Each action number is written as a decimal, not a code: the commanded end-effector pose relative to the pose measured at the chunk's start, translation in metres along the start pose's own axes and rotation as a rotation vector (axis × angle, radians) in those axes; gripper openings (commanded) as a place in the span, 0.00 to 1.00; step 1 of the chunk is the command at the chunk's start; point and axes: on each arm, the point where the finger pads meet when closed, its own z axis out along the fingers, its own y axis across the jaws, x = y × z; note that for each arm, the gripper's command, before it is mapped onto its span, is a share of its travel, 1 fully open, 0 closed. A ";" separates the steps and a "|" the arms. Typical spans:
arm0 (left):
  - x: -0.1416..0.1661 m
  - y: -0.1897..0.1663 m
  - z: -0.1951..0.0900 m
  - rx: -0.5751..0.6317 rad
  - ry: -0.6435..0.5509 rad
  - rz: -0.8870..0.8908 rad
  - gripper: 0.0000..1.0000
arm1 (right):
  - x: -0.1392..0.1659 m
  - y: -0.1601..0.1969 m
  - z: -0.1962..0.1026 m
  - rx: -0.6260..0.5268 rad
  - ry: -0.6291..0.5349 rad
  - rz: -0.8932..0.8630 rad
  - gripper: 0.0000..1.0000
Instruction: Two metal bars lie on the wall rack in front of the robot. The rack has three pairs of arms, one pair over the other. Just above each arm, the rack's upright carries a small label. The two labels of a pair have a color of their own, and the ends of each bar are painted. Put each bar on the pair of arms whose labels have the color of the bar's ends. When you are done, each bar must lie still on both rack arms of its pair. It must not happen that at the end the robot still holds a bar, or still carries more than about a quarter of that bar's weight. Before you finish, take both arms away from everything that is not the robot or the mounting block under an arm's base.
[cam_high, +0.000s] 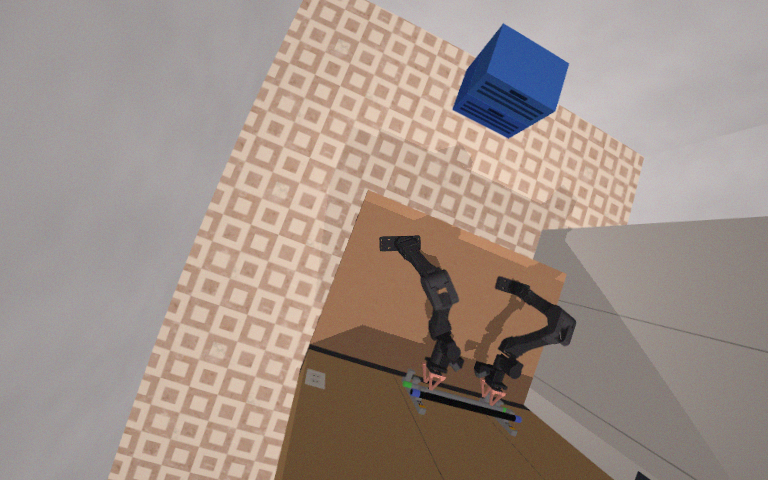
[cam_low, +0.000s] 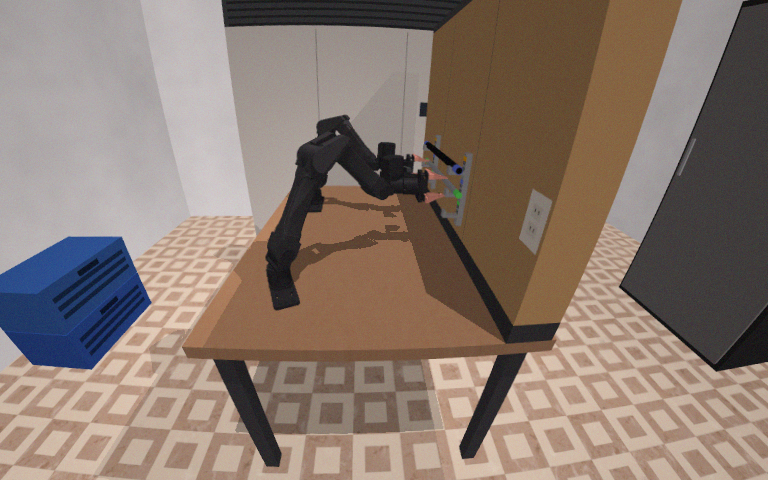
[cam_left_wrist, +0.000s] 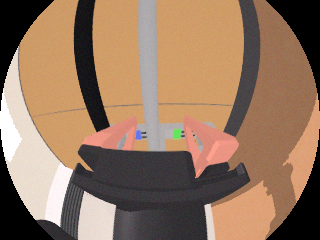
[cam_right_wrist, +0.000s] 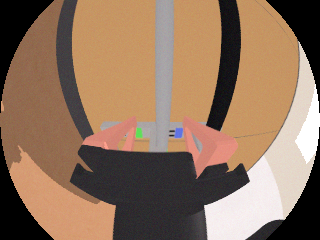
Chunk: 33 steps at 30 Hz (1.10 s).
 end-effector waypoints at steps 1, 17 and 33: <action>0.003 0.013 0.009 -0.025 0.002 -0.010 0.64 | 0.000 -0.005 0.009 0.004 0.001 0.003 0.63; 0.004 0.014 0.022 -0.025 0.002 -0.010 0.60 | 0.000 -0.005 0.022 0.004 0.001 0.003 0.59; 0.004 0.012 0.022 -0.021 0.002 -0.009 0.40 | 0.000 -0.005 0.022 0.004 0.001 0.003 0.39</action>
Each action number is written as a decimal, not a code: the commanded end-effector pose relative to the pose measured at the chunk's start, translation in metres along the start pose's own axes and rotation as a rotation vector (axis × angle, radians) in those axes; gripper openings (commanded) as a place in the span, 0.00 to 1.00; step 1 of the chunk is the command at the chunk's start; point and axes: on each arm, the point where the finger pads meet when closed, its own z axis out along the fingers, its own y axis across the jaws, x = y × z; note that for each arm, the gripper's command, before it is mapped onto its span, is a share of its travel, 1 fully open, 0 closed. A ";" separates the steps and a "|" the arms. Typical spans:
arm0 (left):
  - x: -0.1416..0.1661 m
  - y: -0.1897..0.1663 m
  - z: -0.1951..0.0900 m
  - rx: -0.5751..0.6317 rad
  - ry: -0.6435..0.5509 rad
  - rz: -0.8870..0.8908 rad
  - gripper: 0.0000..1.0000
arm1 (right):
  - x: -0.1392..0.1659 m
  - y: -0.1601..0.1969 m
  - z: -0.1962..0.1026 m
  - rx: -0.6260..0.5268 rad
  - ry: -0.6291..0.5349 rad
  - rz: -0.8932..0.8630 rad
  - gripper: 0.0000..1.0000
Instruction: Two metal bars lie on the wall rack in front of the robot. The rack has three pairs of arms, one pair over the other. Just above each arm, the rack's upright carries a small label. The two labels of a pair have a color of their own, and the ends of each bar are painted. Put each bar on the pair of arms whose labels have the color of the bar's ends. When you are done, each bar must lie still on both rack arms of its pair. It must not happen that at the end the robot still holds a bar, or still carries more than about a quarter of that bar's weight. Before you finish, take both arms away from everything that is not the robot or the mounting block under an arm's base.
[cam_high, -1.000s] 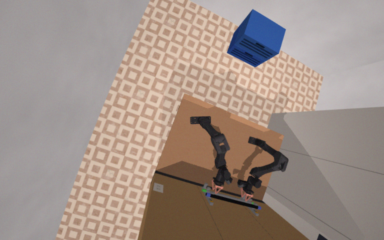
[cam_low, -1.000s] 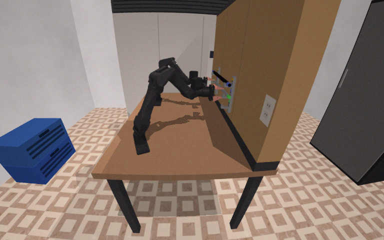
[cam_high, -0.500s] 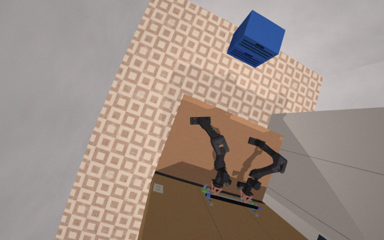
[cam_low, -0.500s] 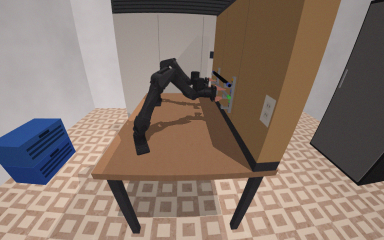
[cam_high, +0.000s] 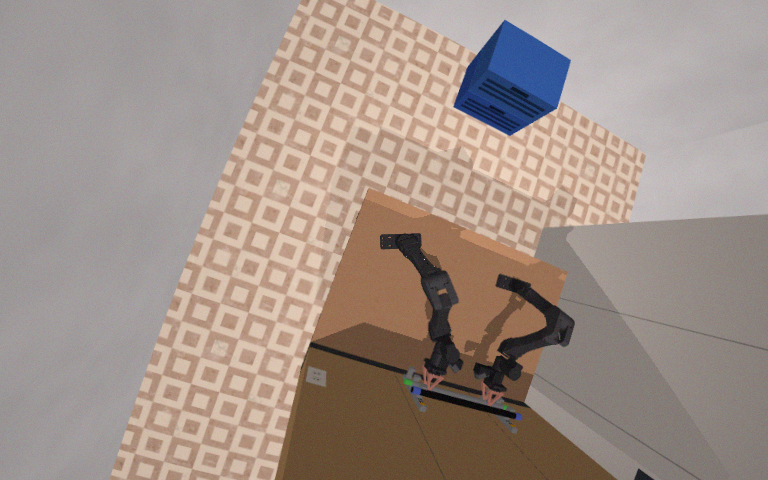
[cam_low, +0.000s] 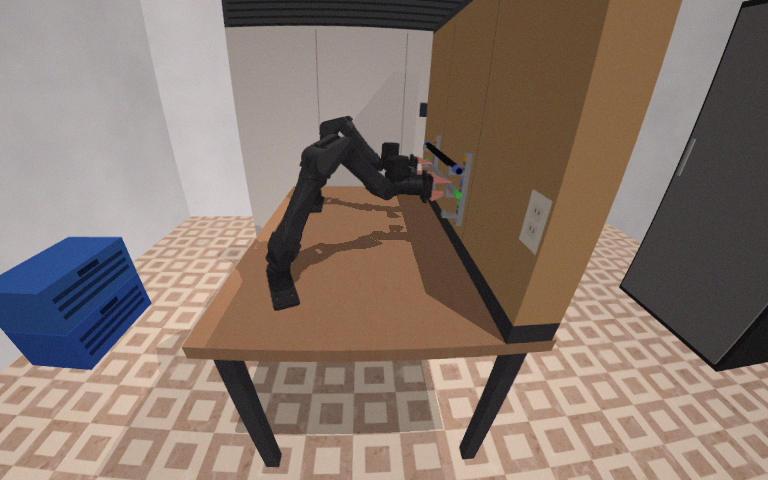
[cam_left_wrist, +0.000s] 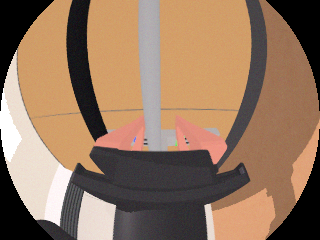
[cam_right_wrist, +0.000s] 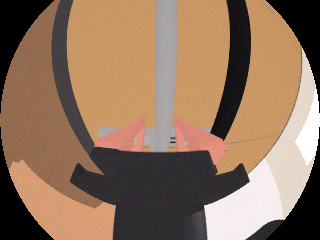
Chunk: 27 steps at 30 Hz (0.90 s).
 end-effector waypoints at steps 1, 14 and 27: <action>0.004 0.009 0.005 -0.012 0.003 -0.006 0.39 | 0.001 -0.006 0.005 0.007 0.003 0.006 0.38; 0.004 0.009 0.005 -0.012 0.003 -0.006 0.22 | 0.001 -0.006 0.005 0.007 0.003 0.006 0.21; 0.004 0.009 0.005 -0.013 0.003 -0.007 0.05 | 0.001 -0.006 0.005 0.005 0.003 0.004 0.04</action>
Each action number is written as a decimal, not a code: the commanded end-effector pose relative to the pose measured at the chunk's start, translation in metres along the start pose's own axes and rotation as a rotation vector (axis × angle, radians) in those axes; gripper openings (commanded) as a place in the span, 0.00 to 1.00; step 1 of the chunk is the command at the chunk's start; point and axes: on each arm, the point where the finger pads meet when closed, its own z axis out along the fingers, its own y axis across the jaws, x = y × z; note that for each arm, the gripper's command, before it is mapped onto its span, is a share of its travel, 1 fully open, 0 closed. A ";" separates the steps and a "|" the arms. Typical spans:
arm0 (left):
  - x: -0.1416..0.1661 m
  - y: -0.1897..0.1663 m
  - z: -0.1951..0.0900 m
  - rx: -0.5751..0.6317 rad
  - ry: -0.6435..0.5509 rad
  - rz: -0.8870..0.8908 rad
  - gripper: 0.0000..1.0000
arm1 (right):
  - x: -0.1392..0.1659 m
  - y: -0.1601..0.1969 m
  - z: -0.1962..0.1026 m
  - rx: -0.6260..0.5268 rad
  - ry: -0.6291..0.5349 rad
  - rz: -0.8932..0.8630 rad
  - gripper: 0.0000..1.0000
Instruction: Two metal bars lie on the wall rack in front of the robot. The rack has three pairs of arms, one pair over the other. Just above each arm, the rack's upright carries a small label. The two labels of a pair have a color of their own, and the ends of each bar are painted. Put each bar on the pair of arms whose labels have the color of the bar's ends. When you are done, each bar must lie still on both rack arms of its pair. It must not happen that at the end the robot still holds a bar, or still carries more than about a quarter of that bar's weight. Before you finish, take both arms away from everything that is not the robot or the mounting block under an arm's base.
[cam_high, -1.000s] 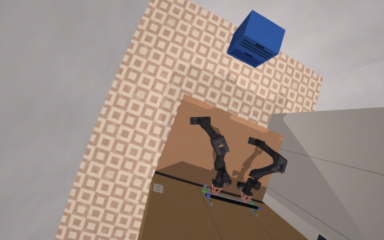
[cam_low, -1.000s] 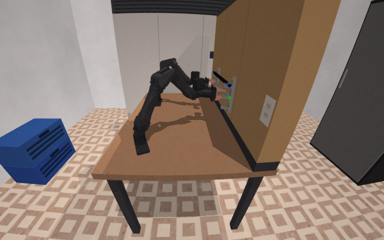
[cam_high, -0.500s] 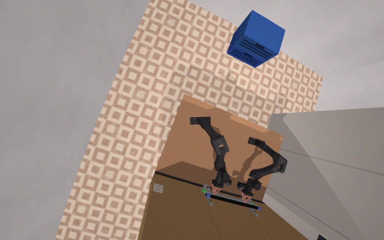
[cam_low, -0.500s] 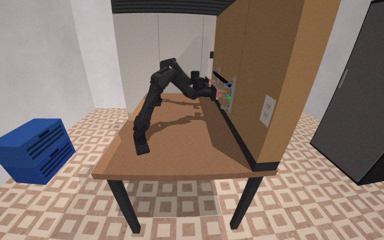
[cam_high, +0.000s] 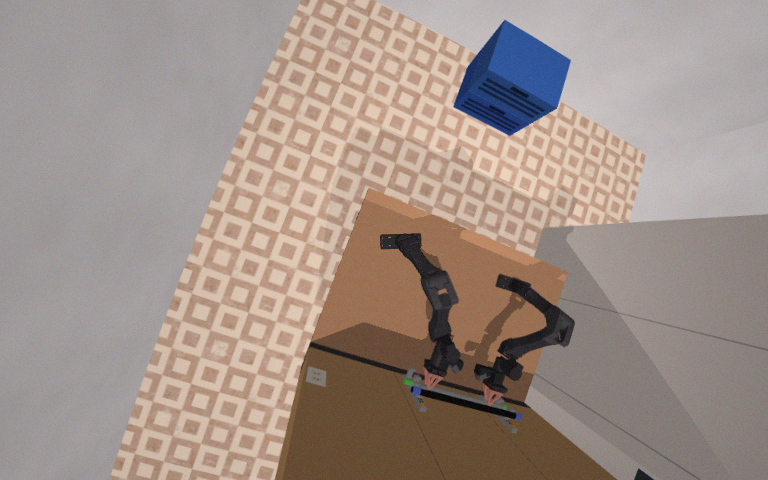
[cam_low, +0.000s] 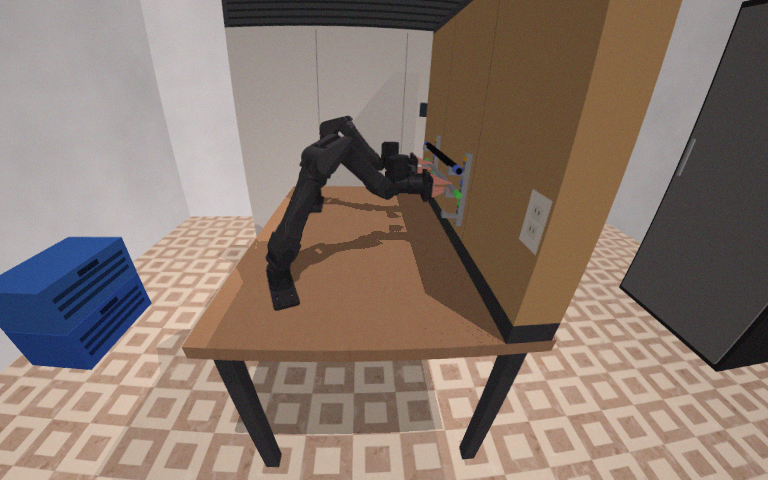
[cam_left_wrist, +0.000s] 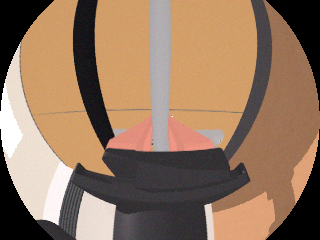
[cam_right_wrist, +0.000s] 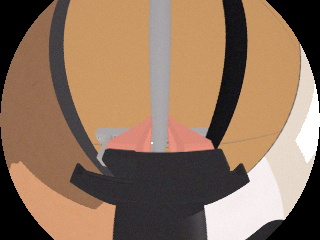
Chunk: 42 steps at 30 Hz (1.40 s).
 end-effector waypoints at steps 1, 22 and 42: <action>0.004 0.000 0.004 0.017 0.002 0.001 0.03 | 0.001 0.000 0.004 -0.007 0.003 -0.002 0.02; 0.004 0.000 0.003 0.016 0.002 0.001 0.00 | 0.001 0.000 0.004 -0.008 0.003 -0.003 0.00; 0.004 0.002 0.003 0.016 0.002 0.001 0.00 | 0.001 -0.002 0.004 -0.008 0.003 -0.003 0.00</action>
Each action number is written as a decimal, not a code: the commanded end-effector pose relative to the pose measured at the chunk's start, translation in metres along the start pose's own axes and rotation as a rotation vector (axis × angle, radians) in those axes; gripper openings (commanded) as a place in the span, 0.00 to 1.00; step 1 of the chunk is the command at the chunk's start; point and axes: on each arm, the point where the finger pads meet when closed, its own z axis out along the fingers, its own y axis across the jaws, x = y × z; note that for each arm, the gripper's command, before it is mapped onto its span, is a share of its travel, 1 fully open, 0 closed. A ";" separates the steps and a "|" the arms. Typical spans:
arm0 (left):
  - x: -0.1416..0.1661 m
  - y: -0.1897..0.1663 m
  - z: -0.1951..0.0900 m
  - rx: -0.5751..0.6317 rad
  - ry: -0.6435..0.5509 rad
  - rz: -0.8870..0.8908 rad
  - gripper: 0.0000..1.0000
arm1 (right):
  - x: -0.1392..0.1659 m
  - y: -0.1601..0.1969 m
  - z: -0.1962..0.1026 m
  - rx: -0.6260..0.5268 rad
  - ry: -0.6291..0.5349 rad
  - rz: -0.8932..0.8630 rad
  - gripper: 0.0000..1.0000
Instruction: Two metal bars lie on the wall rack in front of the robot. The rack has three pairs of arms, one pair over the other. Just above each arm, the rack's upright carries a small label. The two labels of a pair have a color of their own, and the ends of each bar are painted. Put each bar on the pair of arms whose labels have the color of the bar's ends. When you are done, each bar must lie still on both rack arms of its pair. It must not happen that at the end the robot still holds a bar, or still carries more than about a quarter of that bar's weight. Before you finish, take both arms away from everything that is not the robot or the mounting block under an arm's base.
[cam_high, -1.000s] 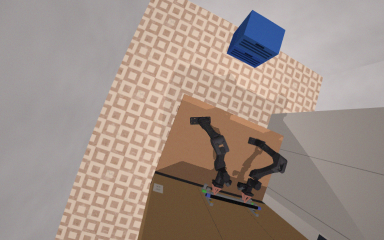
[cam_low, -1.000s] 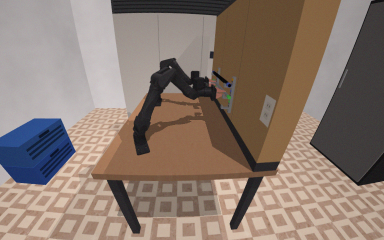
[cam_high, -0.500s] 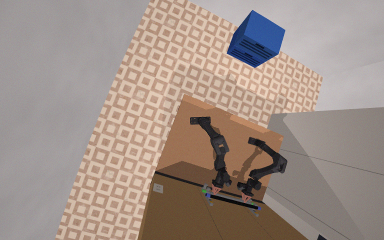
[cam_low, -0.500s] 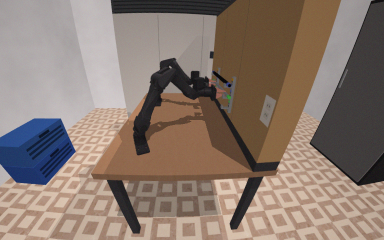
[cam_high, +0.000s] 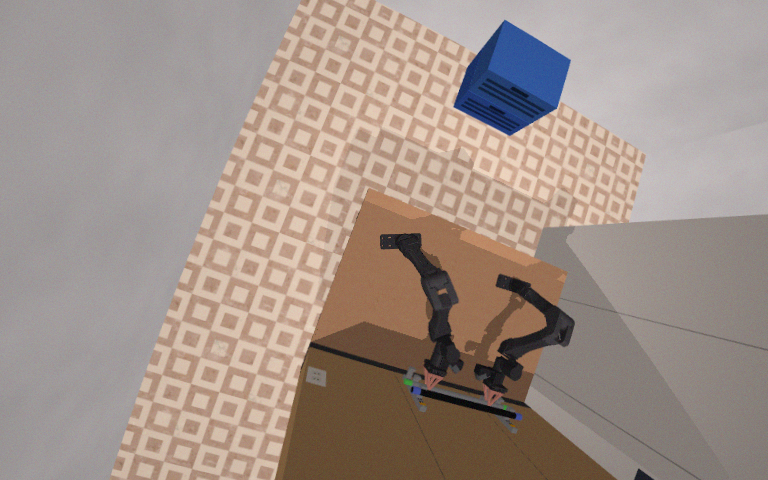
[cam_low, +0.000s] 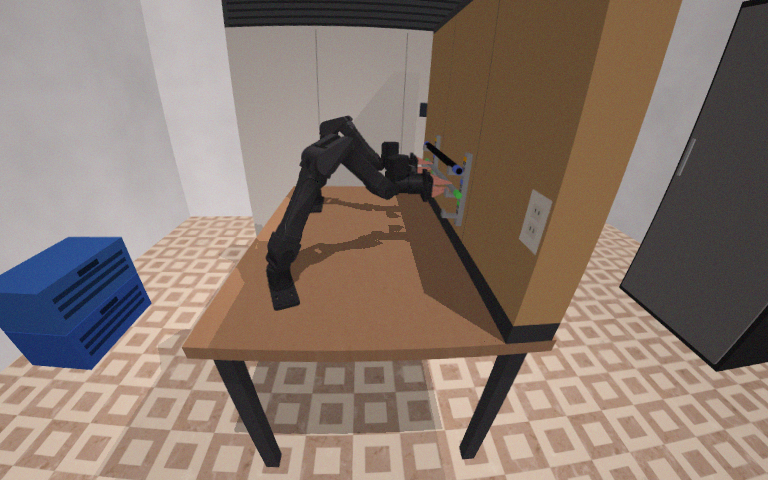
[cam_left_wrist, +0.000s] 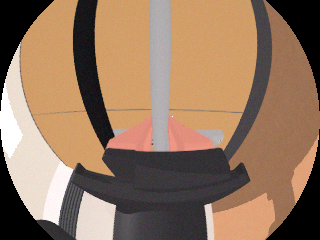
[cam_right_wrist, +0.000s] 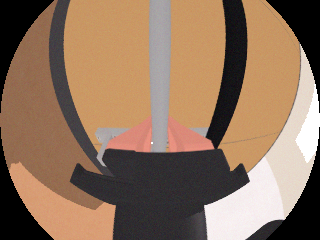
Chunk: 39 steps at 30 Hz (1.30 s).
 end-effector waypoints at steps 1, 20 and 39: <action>0.004 0.002 0.003 0.016 0.002 0.001 0.00 | 0.001 -0.002 0.004 -0.008 0.003 -0.003 0.00; 0.004 0.015 0.003 0.016 0.002 0.001 0.00 | 0.001 -0.015 0.004 -0.008 0.003 -0.003 0.00; 0.004 0.035 0.003 0.016 0.003 0.000 0.00 | 0.001 -0.035 0.004 -0.008 0.003 -0.003 0.00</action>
